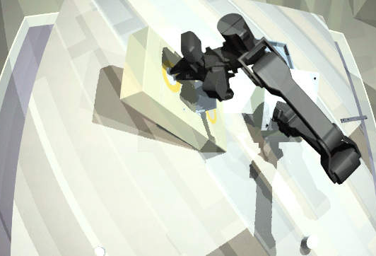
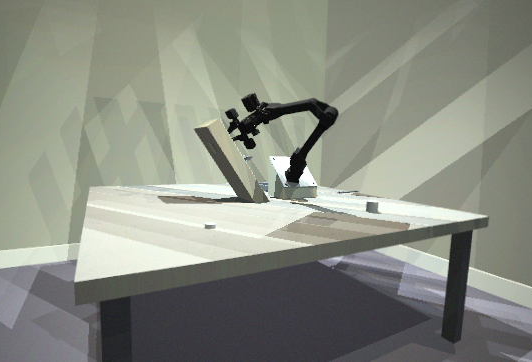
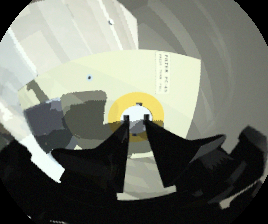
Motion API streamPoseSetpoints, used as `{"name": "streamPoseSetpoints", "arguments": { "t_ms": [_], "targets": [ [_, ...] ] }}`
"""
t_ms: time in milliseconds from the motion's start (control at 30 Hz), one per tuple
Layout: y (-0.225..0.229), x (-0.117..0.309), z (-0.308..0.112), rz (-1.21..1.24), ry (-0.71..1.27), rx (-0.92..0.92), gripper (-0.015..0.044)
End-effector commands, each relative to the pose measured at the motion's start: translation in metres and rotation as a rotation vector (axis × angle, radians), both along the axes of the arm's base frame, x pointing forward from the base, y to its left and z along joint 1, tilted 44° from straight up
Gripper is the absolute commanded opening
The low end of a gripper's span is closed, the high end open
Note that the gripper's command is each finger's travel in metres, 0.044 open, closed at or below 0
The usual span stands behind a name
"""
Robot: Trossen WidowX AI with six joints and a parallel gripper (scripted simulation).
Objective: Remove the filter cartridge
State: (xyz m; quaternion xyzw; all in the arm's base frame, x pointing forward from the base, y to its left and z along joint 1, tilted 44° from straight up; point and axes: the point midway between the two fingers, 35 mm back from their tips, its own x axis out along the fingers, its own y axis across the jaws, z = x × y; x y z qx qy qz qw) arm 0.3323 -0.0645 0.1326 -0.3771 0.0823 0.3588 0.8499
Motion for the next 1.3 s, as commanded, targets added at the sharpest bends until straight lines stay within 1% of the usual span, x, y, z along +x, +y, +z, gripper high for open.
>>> {"name": "streamPoseSetpoints", "arguments": {
  "t_ms": [0,1267],
  "targets": [
    [-0.0007,0.0003,-0.0007,-0.006,0.006,0.001,0.0107],
    [0.0029,0.0048,-0.0035,-0.006,0.006,0.001,0.0107]
  ]
}}
